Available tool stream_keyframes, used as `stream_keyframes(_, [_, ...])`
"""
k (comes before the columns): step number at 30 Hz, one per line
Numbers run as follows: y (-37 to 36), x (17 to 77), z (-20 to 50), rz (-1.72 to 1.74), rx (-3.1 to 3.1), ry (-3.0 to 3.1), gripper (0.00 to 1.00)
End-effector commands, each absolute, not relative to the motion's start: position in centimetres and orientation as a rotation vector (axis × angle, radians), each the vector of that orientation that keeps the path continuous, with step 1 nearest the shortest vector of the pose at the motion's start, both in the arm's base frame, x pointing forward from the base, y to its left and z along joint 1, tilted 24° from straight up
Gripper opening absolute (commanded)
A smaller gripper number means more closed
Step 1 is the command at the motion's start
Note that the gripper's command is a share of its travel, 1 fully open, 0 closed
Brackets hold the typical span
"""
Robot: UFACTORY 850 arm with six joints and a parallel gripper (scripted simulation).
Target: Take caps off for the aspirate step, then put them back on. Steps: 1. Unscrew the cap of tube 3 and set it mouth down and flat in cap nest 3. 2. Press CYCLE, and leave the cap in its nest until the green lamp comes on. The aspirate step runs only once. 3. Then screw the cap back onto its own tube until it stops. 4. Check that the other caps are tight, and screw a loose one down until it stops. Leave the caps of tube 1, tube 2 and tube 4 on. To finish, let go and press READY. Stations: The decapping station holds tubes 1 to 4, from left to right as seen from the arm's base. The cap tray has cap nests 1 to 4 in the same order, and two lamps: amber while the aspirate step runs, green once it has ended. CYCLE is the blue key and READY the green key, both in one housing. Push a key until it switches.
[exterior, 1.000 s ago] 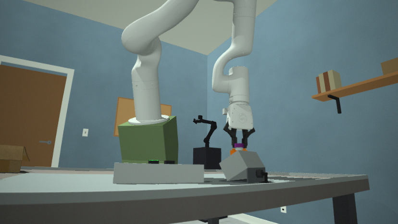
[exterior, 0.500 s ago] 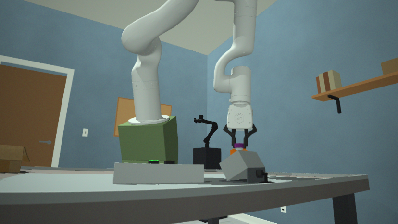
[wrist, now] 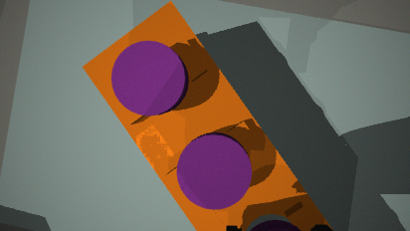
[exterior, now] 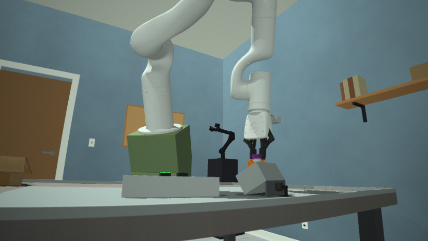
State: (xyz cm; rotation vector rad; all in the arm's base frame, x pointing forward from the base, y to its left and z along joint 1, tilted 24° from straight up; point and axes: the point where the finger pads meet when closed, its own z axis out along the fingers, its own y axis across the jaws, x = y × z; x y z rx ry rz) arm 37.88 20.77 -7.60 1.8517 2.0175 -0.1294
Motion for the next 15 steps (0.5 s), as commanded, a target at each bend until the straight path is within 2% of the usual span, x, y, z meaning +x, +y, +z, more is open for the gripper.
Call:
stream_keyframes(1, [20.79,37.87,-7.6,0.013,2.009,1.84,0.0])
stream_keyframes(11, [20.79,37.87,-7.6,0.013,2.009,1.84,0.0])
stream_keyframes(12, [20.79,37.87,-7.6,0.013,2.009,1.84,0.46])
stream_keyframes(15, [20.78,37.87,-7.6,0.013,2.009,1.84,0.46])
